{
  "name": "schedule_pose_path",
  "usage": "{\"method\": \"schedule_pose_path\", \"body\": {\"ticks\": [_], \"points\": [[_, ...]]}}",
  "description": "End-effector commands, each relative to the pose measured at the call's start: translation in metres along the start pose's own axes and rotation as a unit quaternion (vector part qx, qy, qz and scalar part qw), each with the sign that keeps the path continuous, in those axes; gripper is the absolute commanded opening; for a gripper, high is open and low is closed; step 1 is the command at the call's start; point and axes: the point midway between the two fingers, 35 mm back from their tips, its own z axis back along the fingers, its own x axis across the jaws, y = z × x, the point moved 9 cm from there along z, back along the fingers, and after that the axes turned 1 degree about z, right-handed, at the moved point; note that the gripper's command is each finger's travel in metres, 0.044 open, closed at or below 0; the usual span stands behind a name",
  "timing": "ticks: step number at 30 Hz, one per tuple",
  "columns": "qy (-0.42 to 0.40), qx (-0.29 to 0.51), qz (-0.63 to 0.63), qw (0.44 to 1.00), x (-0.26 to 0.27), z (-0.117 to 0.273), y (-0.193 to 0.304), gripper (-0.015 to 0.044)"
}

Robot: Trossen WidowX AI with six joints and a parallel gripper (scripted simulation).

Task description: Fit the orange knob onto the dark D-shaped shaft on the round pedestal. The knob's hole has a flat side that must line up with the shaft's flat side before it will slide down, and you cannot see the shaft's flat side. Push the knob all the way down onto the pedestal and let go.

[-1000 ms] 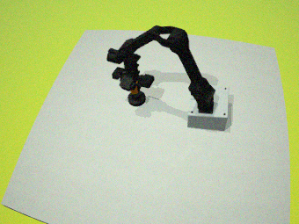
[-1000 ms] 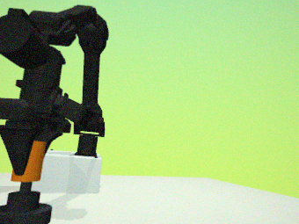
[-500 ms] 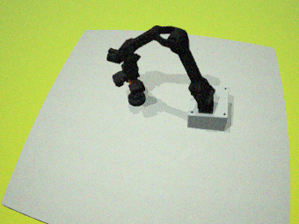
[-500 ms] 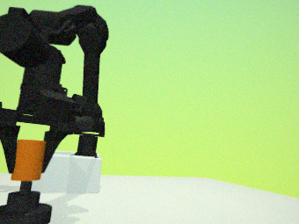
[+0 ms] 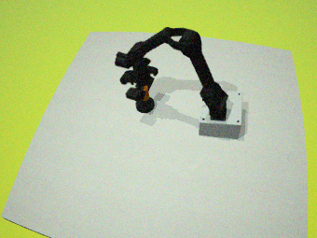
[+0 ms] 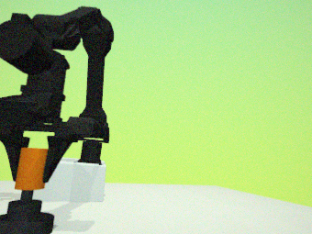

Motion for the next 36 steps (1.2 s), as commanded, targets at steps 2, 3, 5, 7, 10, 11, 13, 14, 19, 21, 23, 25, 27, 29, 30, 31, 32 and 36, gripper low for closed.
{"method": "schedule_pose_path", "body": {"ticks": [2,3,5,7,10,11,13,14,19,21,23,25,27,29,30,31,32,36], "points": [[0.0,-0.003,-0.037,0.999,0.0,0.002,0.002,0.0],[0.0,-0.003,-0.037,0.999,0.0,0.003,0.003,0.0],[0.0,-0.003,-0.037,0.999,0.0,0.003,0.002,0.0],[0.0,-0.003,-0.037,0.999,0.0,0.002,0.002,0.0],[0.0,-0.003,-0.037,0.999,0.0,0.001,0.001,0.0],[0.0,-0.003,-0.037,0.999,0.0,0.001,0.001,0.0],[0.0,-0.003,-0.037,0.999,0.0,0.001,0.0,0.0],[0.0,-0.003,-0.037,0.999,0.0,0.001,0.0,0.0],[0.0,-0.003,-0.037,0.999,0.0,0.002,-0.004,0.0],[0.0,-0.003,-0.037,0.999,0.0,0.002,-0.005,0.0],[0.0,-0.003,-0.037,0.999,0.0,0.003,-0.007,0.0],[0.0,-0.003,-0.037,0.999,0.0,0.003,-0.009,0.0],[0.0,-0.003,-0.037,0.999,0.0,0.002,-0.009,0.0],[0.0,-0.003,-0.037,0.999,0.0,0.0,-0.01,0.0],[0.0,-0.003,-0.037,0.999,0.0,0.0,-0.01,0.0],[0.0,-0.003,-0.037,0.999,0.0,-0.001,-0.01,0.0],[0.0,-0.003,-0.037,0.999,0.0,-0.001,-0.01,0.0],[0.0,-0.003,-0.037,0.999,0.0,0.0,-0.01,0.0]]}}
